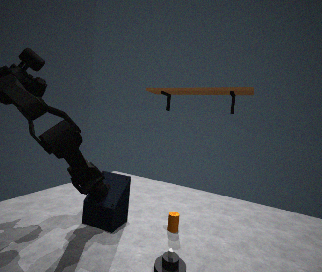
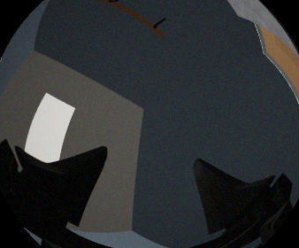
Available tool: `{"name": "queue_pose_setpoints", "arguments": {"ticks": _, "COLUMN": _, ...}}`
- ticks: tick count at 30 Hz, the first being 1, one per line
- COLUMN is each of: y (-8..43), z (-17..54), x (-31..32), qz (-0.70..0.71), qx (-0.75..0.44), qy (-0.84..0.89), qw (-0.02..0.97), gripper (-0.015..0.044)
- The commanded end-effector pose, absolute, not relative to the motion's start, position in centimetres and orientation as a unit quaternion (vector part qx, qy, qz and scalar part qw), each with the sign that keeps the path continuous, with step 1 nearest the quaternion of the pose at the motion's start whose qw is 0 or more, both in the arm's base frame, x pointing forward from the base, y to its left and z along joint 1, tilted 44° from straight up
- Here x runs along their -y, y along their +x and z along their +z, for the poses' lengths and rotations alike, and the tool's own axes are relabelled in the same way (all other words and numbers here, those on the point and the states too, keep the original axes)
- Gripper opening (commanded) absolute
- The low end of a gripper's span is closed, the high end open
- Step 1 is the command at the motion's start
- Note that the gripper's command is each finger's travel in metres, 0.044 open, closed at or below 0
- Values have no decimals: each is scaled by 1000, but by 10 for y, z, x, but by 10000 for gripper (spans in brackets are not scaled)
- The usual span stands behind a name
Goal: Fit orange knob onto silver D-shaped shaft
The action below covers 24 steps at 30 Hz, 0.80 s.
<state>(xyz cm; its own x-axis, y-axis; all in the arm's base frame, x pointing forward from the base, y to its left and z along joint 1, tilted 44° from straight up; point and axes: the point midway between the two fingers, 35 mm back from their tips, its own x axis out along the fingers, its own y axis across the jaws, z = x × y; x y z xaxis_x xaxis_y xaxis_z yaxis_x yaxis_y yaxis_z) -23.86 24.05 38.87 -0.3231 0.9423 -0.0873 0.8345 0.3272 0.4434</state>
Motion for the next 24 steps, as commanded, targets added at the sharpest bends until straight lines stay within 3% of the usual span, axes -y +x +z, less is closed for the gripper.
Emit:
{"name": "queue_pose_setpoints", "arguments": {"ticks": 1, "y": -239, "z": 389, "x": -241, "qz": 161, "qx": -797, "qy": 557, "qw": 167, "gripper": 426}}
{"name": "queue_pose_setpoints", "arguments": {"ticks": 5, "y": -231, "z": 378, "x": -256, "qz": 188, "qx": -776, "qy": 563, "qw": 215, "gripper": 440}}
{"name": "queue_pose_setpoints", "arguments": {"ticks": 10, "y": -194, "z": 338, "x": -306, "qz": 258, "qx": -691, "qy": 557, "qw": 382, "gripper": 440}}
{"name": "queue_pose_setpoints", "arguments": {"ticks": 19, "y": -86, "z": 258, "x": -376, "qz": 300, "qx": -515, "qy": 416, "qw": 687, "gripper": 440}}
{"name": "queue_pose_setpoints", "arguments": {"ticks": 24, "y": -20, "z": 220, "x": -390, "qz": 269, "qx": -450, "qy": 310, "qw": 793, "gripper": 440}}
